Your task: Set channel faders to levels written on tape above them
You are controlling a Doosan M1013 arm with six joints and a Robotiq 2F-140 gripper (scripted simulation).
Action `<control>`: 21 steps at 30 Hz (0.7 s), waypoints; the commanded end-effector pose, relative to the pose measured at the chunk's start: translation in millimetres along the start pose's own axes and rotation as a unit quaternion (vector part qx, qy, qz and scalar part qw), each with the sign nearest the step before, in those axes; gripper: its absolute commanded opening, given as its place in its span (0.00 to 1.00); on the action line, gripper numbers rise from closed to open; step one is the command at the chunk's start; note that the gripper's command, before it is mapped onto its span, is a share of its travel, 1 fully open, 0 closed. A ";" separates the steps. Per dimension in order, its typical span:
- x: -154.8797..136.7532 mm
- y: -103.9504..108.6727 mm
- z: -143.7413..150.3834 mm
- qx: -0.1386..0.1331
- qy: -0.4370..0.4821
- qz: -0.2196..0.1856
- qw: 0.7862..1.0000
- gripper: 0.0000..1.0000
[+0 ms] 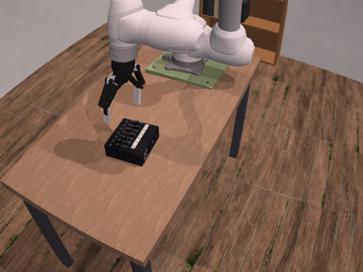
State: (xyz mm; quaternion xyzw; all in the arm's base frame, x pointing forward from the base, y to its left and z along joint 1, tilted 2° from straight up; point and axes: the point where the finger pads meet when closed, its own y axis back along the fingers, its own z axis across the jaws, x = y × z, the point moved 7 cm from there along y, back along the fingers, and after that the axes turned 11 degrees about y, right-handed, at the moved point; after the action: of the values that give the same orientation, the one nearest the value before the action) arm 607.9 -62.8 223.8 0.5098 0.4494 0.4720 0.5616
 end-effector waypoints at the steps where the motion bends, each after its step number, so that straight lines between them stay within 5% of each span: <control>1: -3.9 -1.6 -0.4 -0.005 0.079 0.015 0.997 1.00; 2: -4.8 -2.1 -0.9 -0.010 0.163 0.018 0.986 1.00; 6: -6.9 -2.9 -1.1 -0.016 0.254 0.027 0.967 1.00; 21: -6.9 -2.9 -1.1 -0.016 0.254 0.027 0.967 1.00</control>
State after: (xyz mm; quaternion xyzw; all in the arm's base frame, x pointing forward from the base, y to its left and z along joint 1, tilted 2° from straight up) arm 606.1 -69.6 220.9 0.3753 0.5561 0.6082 0.4244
